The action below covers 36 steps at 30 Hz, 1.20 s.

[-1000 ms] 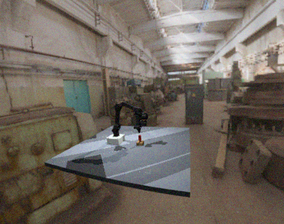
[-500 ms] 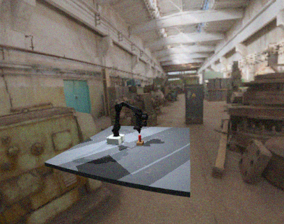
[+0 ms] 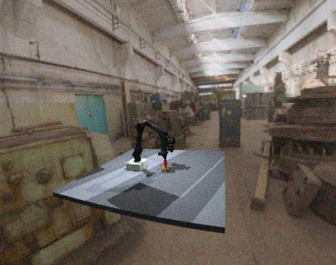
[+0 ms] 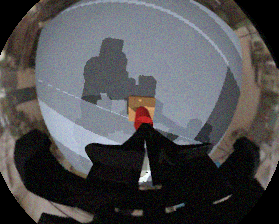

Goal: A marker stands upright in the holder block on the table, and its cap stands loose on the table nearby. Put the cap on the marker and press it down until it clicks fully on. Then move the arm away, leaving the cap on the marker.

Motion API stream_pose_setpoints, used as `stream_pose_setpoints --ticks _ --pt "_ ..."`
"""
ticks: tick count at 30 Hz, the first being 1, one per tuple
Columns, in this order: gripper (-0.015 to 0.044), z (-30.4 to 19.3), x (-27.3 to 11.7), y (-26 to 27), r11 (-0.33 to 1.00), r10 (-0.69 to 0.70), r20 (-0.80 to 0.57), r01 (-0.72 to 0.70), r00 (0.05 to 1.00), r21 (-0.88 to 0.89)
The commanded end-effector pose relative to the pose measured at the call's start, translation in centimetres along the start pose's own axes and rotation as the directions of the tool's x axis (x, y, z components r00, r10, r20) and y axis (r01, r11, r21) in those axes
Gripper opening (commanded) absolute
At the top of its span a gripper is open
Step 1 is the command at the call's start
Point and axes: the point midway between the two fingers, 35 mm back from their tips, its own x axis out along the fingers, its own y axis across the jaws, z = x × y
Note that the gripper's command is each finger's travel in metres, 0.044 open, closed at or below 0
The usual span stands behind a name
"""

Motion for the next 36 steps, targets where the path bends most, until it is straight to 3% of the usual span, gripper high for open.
stream_pose_setpoints --ticks 1,14,21,26,36 --pt "0.0 -0.1 0.7 0.1 1.0 0.004 -0.004 -0.004 1.0 0.004" --pt "0.0 0.2 0.6 0.0 1.0 -0.001 0.007 0.001 1.0 0.0" --pt "0.0 0.3 -7.3 -0.1 1.0 -0.001 0.006 0.001 1.0 0.0" --pt "0.0 0.2 -8.1 0.0 1.0 -0.001 0.006 0.001 1.0 0.0" --pt "0.0263 0.2 -8.1 0.0 1.0 -0.001 0.006 0.001 1.0 0.0"
